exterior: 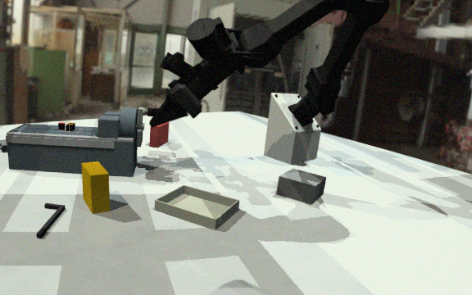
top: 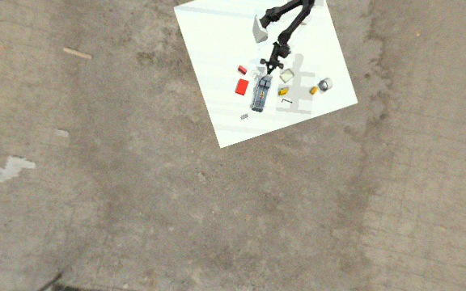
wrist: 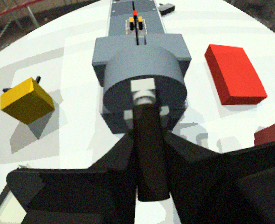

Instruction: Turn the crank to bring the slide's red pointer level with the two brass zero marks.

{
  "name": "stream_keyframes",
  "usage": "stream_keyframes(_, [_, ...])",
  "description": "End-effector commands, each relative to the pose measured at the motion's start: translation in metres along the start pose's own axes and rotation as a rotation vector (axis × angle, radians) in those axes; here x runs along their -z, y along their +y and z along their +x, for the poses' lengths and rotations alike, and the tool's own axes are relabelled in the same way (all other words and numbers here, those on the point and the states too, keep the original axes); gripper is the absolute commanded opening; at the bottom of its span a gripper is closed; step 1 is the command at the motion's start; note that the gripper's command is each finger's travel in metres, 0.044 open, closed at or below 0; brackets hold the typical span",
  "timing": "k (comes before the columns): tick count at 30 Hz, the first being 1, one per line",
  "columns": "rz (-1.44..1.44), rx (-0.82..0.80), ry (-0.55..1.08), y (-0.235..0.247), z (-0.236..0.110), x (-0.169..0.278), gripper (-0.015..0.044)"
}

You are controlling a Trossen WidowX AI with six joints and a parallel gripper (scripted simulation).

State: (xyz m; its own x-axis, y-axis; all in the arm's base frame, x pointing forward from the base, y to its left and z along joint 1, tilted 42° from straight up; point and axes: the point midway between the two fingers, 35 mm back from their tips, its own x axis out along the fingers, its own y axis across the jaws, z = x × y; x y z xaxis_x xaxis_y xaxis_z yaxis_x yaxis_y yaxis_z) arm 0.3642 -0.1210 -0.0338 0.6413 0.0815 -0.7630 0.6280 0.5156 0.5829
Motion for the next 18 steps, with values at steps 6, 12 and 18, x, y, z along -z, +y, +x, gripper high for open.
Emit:
stream_keyframes(6, [0.011,0.022,-0.006,-0.0098,-0.0008,-0.0003,0.0])
stream_keyframes(12, [0.011,0.022,-0.006,-0.0105,-0.0006,-0.0002,0.0])
stream_keyframes(18, [0.011,0.022,-0.006,-0.0111,-0.0005,0.0,0.0])
